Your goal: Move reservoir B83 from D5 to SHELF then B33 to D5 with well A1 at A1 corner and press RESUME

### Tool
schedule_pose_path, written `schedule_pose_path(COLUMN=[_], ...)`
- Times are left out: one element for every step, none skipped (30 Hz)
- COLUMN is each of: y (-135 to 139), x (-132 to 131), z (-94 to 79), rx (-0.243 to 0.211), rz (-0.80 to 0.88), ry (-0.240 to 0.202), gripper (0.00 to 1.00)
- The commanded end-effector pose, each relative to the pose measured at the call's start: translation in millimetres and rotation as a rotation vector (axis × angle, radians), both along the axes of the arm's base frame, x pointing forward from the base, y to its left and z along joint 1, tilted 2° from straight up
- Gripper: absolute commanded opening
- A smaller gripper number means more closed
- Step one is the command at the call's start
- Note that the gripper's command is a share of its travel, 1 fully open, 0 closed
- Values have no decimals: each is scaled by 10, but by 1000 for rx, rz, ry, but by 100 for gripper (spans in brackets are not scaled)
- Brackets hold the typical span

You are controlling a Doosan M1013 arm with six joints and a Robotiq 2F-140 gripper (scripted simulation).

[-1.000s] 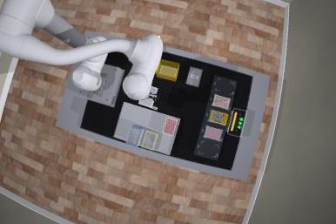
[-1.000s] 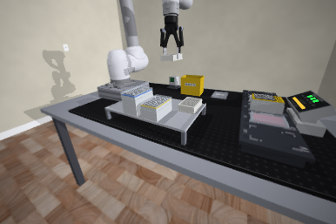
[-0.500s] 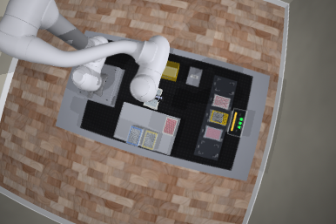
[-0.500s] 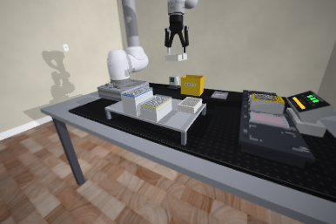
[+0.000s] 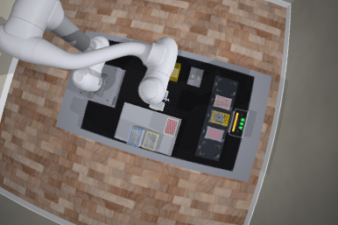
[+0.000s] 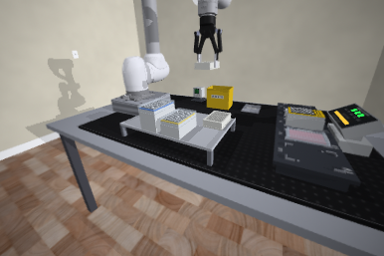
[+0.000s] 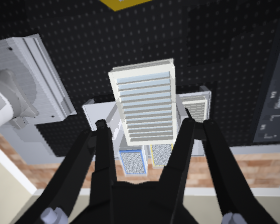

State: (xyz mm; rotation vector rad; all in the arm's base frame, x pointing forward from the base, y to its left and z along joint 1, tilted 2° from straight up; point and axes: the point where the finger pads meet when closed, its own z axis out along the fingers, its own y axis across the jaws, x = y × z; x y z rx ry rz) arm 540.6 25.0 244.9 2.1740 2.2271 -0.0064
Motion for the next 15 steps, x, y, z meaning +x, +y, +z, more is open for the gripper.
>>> schedule_pose_path(y=[-5,-4,-3,-2,0,1,2,3,5,6,7,9,10,11,11], x=[119,142,165,189,212,235,259,282,305,329,352,375,398,422,422], z=[6,7,7,8,8,9,9,10,10,11,11,12,13,13,13], rx=[-6,-6,-6,-6,-6,-6,-6,-6,-6,-6,-6,-6,-6,-6,-6], rz=[3,3,3,3,3,3,3,3,3,3,3,3,3,3,3], ry=[-6,-6,-6,-6,-6,-6,-6,-6,-6,-6,-6,-6,-6,-6,-6], gripper=[0,0,0,0,0,0,0,0,0,0,0,0,0,0,0])
